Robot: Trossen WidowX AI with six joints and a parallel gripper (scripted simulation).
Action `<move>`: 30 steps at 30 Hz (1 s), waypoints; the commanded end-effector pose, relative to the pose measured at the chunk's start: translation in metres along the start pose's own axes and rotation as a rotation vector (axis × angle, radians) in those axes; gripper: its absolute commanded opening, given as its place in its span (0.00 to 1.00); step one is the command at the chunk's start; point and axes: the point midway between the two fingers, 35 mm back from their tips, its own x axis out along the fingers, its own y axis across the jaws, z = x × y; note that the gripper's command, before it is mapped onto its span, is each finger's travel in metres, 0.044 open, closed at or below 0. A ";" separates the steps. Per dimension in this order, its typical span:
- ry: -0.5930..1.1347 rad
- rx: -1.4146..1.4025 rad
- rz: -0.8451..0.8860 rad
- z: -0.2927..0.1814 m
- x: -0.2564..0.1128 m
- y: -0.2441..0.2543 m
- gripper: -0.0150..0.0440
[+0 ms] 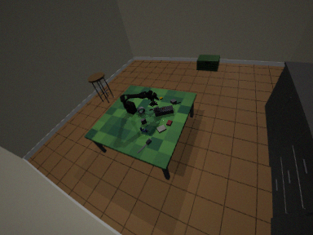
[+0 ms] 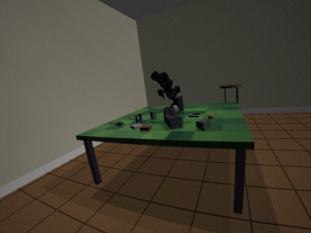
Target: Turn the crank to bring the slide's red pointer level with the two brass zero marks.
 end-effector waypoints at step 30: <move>0.003 -0.299 0.172 -0.119 -0.034 -0.025 1.00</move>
